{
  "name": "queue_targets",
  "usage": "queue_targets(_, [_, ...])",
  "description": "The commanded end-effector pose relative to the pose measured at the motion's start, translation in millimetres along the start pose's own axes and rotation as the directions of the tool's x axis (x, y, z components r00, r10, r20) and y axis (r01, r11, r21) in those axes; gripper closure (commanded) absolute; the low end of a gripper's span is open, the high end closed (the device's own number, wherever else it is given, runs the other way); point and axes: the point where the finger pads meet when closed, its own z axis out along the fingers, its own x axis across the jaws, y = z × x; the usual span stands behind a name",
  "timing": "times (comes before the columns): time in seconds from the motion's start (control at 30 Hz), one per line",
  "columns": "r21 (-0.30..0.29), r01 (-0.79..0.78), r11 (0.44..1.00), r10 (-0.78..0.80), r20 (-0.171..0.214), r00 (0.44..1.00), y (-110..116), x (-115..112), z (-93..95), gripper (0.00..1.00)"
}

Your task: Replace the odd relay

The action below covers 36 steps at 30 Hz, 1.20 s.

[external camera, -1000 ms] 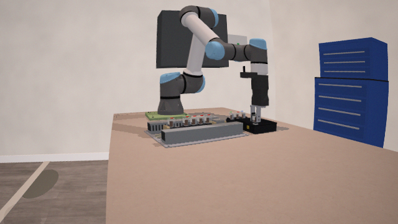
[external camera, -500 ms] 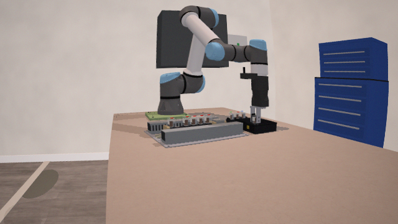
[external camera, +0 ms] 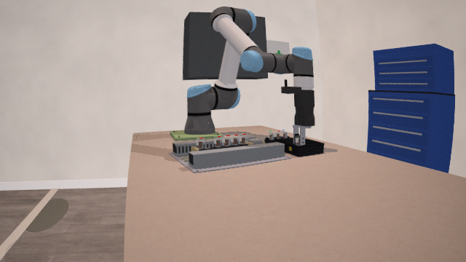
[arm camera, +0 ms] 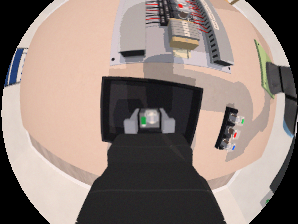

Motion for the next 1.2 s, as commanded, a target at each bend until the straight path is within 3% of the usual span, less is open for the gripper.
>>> queue_targets(0.0, [0.0, 0.0, 1.0, 0.0, 0.002, 1.0, 0.1, -0.5, -0.6, 1.0])
queue_targets(0.6, [0.0, 0.0, 1.0, 0.0, 0.002, 1.0, 0.1, -0.5, 5.3, 1.0])
queue_targets(0.63, [0.0, 0.0, 1.0, 0.0, 0.002, 1.0, 0.1, -0.5, 5.2, 0.0])
queue_targets(1.17, [0.0, 0.0, 1.0, 0.0, 0.002, 1.0, 0.1, -0.5, 5.2, 0.0])
